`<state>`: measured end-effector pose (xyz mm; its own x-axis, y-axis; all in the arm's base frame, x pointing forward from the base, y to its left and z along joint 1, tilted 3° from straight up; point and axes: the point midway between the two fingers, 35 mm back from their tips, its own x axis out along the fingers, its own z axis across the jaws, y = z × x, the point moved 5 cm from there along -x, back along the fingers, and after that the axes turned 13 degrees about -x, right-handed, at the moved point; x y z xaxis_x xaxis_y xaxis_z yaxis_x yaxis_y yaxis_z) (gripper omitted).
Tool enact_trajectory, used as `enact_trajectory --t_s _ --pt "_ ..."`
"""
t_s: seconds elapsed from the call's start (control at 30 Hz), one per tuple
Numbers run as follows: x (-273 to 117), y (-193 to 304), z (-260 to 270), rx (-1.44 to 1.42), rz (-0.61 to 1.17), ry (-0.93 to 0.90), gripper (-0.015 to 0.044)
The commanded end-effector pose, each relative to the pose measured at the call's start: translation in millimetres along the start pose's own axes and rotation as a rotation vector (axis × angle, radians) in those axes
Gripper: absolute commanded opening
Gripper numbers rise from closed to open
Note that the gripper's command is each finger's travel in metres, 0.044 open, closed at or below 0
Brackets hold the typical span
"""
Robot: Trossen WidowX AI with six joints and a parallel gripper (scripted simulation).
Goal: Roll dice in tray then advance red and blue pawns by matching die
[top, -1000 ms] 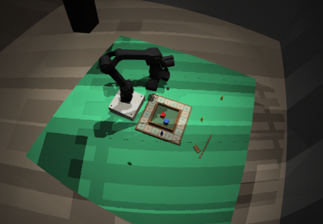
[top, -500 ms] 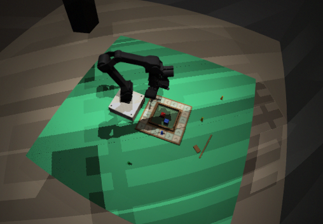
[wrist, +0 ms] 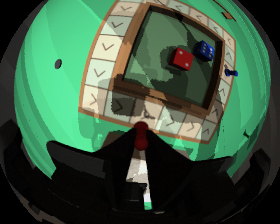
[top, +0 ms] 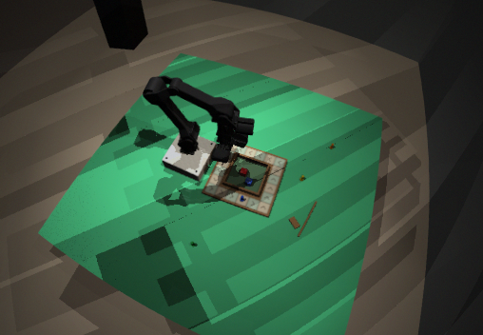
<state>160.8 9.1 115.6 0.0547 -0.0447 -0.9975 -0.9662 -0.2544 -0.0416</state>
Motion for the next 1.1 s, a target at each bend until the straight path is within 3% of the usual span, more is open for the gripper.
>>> enact_trajectory --t_s 0.0,0.4,1.03,1.07 --pt "9 7 -8 -0.004 -0.005 -0.003 0.0000" --pt "44 7 -8 -0.004 -0.005 -0.002 0.0000" --pt "62 7 -8 -0.004 -0.005 -0.002 0.0000" --pt "57 7 -9 0.000 -0.008 0.004 0.0026"
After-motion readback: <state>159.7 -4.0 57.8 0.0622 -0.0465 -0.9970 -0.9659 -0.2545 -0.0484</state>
